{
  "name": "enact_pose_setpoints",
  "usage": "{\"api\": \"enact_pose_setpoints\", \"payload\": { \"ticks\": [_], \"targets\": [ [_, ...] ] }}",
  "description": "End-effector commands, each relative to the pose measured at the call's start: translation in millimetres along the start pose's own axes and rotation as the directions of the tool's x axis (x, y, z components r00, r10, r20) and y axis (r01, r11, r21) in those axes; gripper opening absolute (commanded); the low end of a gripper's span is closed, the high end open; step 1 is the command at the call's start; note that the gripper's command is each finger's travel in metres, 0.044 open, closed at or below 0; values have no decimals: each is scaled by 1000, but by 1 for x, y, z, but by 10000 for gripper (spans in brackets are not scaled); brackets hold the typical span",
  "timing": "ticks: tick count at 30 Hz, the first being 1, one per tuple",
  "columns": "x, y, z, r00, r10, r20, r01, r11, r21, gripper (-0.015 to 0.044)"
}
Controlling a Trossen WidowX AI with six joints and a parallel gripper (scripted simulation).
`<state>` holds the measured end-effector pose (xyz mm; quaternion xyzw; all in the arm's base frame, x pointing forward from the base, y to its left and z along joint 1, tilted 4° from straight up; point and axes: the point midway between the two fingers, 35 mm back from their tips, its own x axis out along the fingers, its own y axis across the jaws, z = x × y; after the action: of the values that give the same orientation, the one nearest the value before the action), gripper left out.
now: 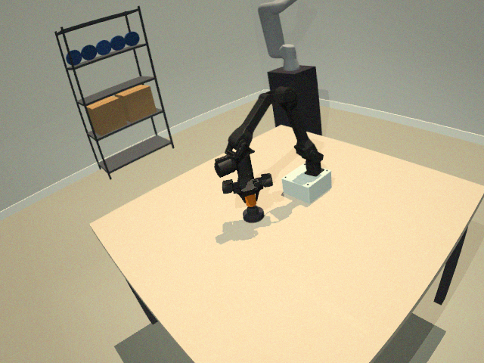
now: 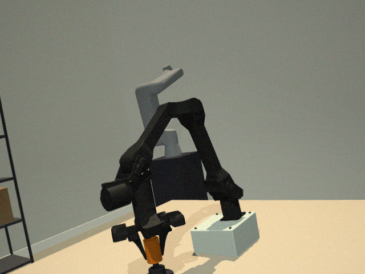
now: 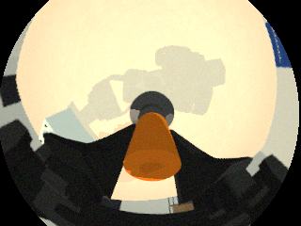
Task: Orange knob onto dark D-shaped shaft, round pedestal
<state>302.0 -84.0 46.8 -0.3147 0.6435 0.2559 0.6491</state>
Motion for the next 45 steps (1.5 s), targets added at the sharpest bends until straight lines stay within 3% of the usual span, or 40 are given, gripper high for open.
{"api": "enact_pose_setpoints", "payload": {
  "ticks": [1, 18, 26, 45],
  "targets": [
    [-1, -4, 3, 1000, -7, 7, 8, 1000, -30, 0],
    [-2, -2, 2, 1000, -7, 7, 7, 1000, -30, 0],
    [-3, 1, 0, 1000, -7, 6, 8, 971, -237, 0],
    [3, 1, 0, 1000, -7, 6, 8, 971, -237, 0]
  ]
}}
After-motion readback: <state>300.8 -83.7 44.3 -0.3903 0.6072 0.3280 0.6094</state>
